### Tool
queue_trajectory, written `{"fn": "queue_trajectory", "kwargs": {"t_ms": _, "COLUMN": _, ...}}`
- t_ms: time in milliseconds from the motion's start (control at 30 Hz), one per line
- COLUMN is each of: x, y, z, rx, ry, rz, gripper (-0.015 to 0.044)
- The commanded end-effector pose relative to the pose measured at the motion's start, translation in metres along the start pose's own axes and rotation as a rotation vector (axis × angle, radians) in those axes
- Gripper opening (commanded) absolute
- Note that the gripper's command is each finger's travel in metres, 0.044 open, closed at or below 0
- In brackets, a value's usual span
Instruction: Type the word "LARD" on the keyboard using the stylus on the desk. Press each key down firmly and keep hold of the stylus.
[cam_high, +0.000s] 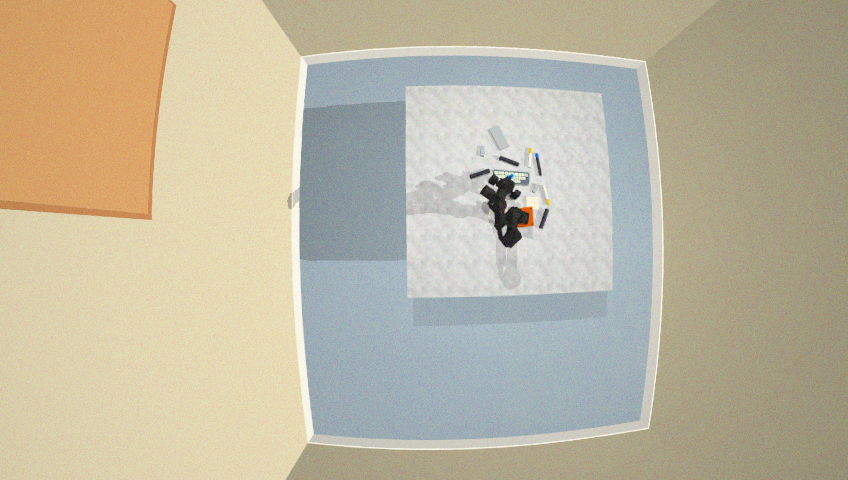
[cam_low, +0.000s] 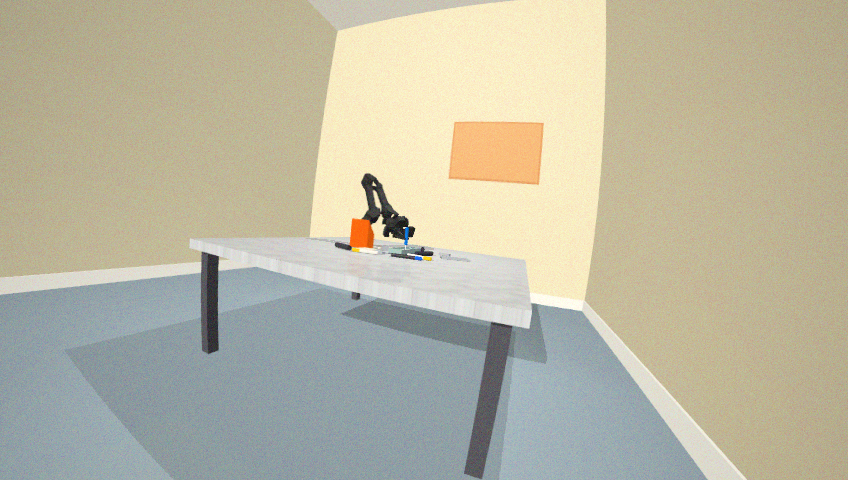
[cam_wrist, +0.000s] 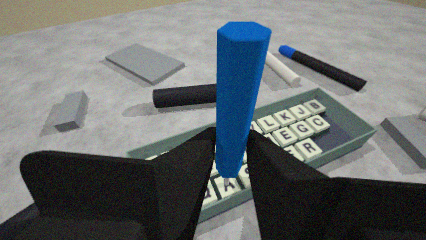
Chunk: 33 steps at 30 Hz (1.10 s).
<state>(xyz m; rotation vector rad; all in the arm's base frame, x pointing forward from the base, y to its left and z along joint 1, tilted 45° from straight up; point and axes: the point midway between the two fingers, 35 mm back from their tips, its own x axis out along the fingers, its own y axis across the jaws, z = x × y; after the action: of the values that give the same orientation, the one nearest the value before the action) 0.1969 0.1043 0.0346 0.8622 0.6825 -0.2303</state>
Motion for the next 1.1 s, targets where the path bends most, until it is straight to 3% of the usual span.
{"fn": "queue_trajectory", "kwargs": {"t_ms": 0, "x": 0.0, "y": 0.0, "z": 0.001, "rx": 0.005, "ry": -0.002, "rz": 0.001, "gripper": 0.0081}}
{"fn": "queue_trajectory", "kwargs": {"t_ms": 667, "x": -0.013, "y": 0.001, "z": 0.032, "rx": 0.009, "ry": -0.009, "rz": -0.001, "gripper": 0.0084}}
{"fn": "queue_trajectory", "kwargs": {"t_ms": 1067, "x": 0.001, "y": -0.02, "z": 0.05, "rx": 0.068, "ry": -0.024, "rz": -0.221, "gripper": 0.0004}}
